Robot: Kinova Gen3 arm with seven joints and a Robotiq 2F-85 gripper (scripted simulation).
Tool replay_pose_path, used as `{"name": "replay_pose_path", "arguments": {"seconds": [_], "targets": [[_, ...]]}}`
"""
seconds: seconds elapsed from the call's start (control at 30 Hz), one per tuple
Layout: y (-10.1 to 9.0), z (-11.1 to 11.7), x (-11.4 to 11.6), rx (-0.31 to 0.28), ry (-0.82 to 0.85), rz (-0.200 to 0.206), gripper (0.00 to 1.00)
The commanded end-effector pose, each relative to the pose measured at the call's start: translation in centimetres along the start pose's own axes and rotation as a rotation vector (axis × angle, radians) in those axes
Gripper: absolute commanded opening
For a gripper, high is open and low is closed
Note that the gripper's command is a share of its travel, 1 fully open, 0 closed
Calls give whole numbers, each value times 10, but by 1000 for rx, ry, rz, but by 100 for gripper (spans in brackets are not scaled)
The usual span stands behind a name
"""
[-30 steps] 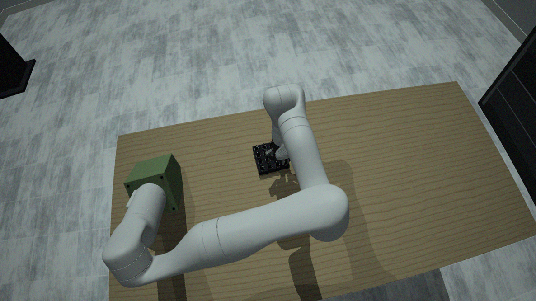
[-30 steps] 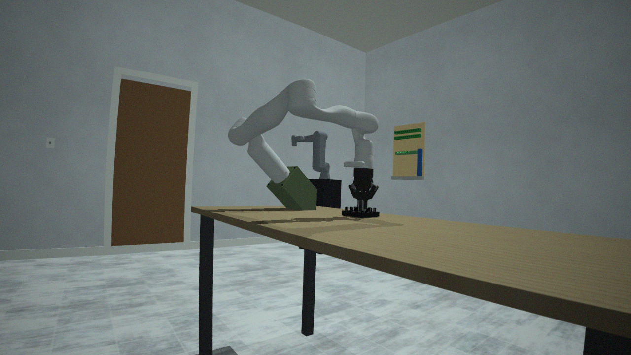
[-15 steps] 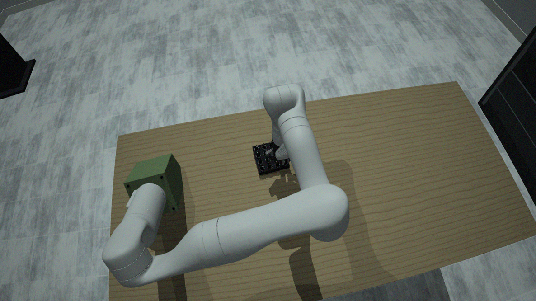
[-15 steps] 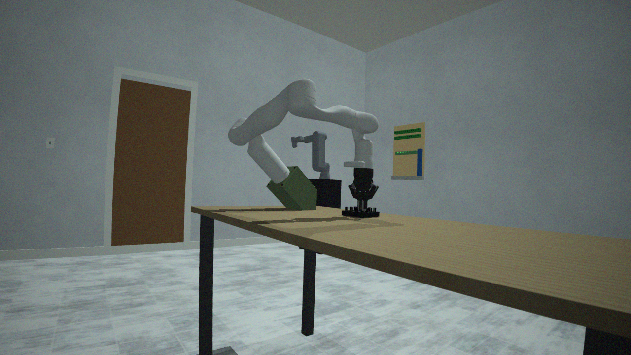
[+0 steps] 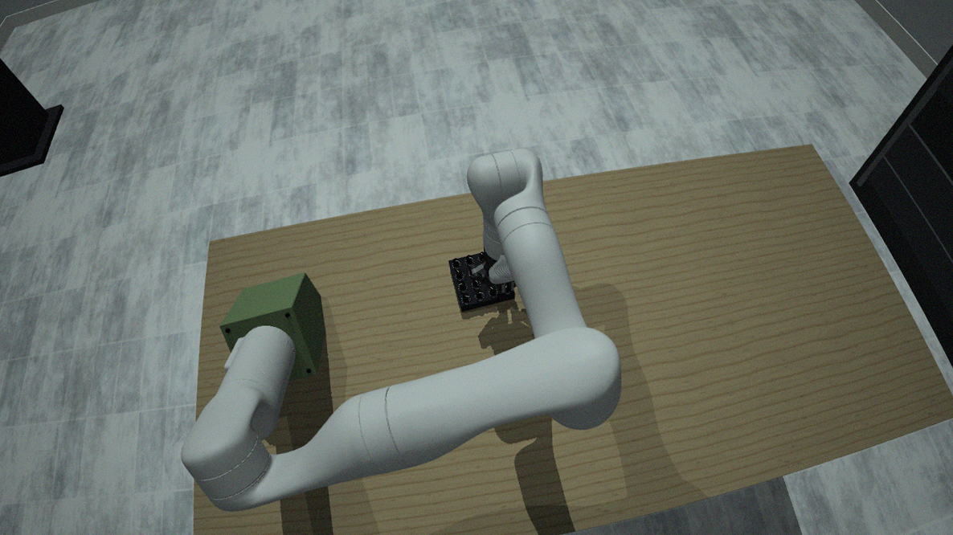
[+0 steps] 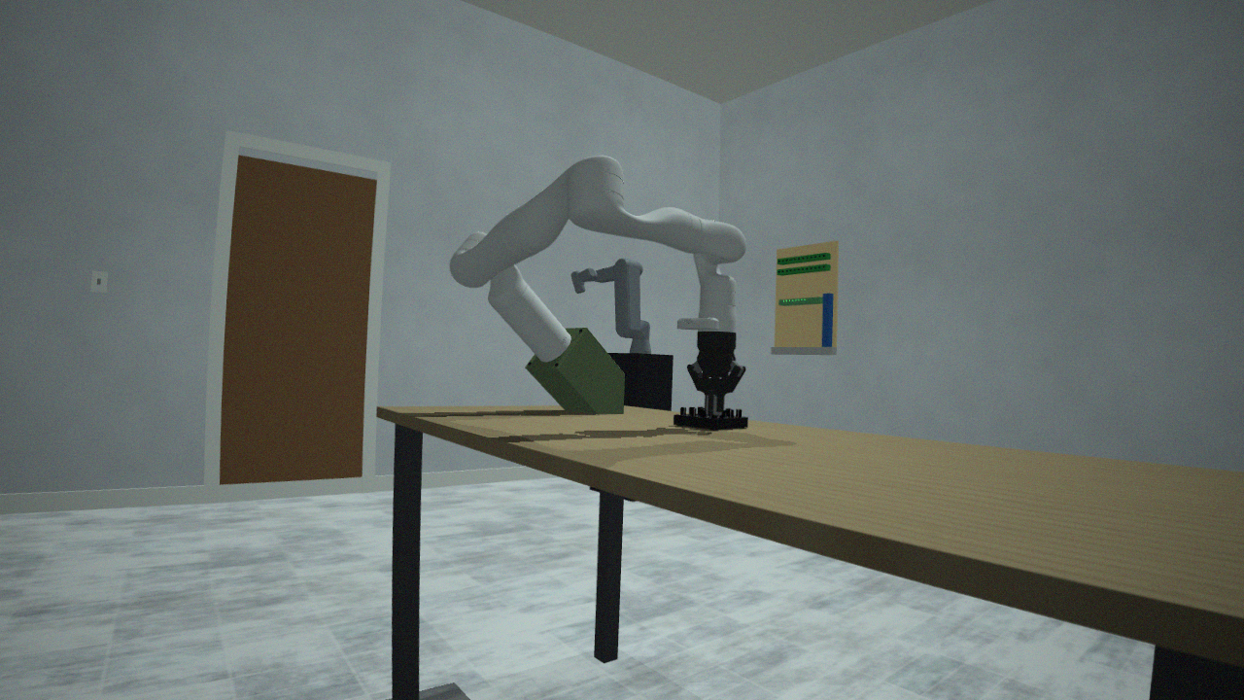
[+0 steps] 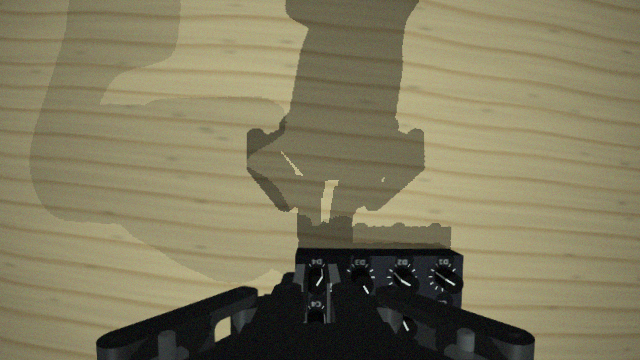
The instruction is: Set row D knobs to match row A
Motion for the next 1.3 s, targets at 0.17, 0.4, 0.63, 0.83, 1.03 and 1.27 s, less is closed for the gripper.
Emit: {"name": "replay_pose_path", "arguments": {"seconds": [0.17, 0.4, 0.63, 0.83, 1.03, 1.27], "targets": [[-1, 0, 0, -1, 29, 2, 8], [-1, 0, 0, -1, 59, 2, 8], [-1, 0, 0, -1, 115, 2, 8], [-1, 0, 0, -1, 154, 2, 8], [-1, 0, 0, -1, 222, 2, 8], [-1, 0, 0, -1, 315, 2, 8]]}}
Point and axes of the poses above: the point where the finger pads meet when closed, its own y axis out along the fingers, its own x axis across the jaws, z = x × y, the point moved 6 cm from there along -y, back along the fingers, and after that the axes turned 5 degrees about -y, right-handed, at the moved point
